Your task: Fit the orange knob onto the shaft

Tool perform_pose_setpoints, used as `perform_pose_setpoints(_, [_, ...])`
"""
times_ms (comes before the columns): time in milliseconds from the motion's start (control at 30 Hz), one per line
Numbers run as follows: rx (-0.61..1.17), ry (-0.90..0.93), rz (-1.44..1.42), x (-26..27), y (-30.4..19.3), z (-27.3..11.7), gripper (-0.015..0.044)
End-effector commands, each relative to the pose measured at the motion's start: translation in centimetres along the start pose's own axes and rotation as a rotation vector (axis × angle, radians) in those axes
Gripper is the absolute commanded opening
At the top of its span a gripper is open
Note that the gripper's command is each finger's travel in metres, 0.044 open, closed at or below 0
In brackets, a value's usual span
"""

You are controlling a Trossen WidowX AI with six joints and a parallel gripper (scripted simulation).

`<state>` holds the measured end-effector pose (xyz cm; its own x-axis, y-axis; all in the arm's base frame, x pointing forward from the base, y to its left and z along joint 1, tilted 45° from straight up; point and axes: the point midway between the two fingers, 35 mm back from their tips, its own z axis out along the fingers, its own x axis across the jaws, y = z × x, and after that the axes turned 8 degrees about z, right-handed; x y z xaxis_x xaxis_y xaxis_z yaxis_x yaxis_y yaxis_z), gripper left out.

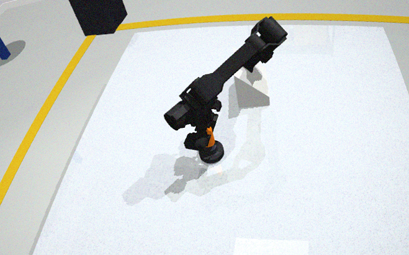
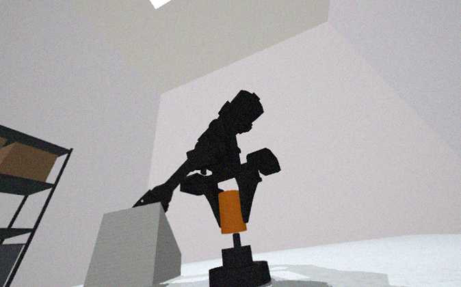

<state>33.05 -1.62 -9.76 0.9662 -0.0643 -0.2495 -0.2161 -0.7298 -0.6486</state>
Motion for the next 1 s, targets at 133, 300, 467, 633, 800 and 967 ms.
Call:
perform_pose_setpoints(133, [-0.002, 0.001, 0.034, 0.03, 0.00, 0.22, 0.0000])
perform_pose_setpoints(300, [-0.002, 0.001, 0.034, 0.00, 0.00, 0.24, 0.0000])
perform_pose_setpoints(467, [-0.002, 0.001, 0.034, -0.02, 0.01, 0.28, 0.0000])
perform_pose_setpoints(633, [-0.002, 0.001, 0.034, -0.06, 0.01, 0.34, 0.0000])
perform_pose_setpoints(800, [-0.002, 0.001, 0.034, -0.13, 0.00, -0.03, 0.0000])
perform_pose_setpoints(967, [-0.002, 0.001, 0.060, -0.05, -0.04, -0.23, 0.0000])
